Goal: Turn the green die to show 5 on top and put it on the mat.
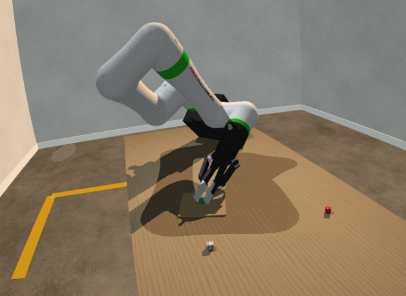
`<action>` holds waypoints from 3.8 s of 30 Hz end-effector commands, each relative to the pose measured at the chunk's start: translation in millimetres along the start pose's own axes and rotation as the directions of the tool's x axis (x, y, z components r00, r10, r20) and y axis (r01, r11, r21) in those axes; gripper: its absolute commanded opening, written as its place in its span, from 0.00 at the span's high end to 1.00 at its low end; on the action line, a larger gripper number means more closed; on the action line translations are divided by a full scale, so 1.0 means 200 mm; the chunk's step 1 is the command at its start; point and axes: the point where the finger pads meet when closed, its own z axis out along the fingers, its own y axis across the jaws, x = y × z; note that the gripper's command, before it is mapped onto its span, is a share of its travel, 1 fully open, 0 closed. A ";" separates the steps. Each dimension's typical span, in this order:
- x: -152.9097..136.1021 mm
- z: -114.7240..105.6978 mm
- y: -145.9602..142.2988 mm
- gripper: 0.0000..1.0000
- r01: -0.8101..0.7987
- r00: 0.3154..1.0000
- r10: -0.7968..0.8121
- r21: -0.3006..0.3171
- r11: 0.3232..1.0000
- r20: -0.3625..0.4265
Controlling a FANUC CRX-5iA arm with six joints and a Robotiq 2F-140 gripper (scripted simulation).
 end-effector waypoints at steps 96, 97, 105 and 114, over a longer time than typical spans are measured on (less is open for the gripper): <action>-0.28 -0.36 -0.02 0.73 0.012 1.000 -0.012 0.034 0.999 -0.013; -0.29 -0.33 -0.03 0.73 0.022 0.999 -0.020 0.061 0.998 -0.026; -0.35 -0.19 -0.14 0.73 0.092 0.985 -0.057 0.218 0.972 -0.162; -0.38 -0.10 -0.23 0.73 0.170 0.918 -0.038 0.306 0.937 -0.394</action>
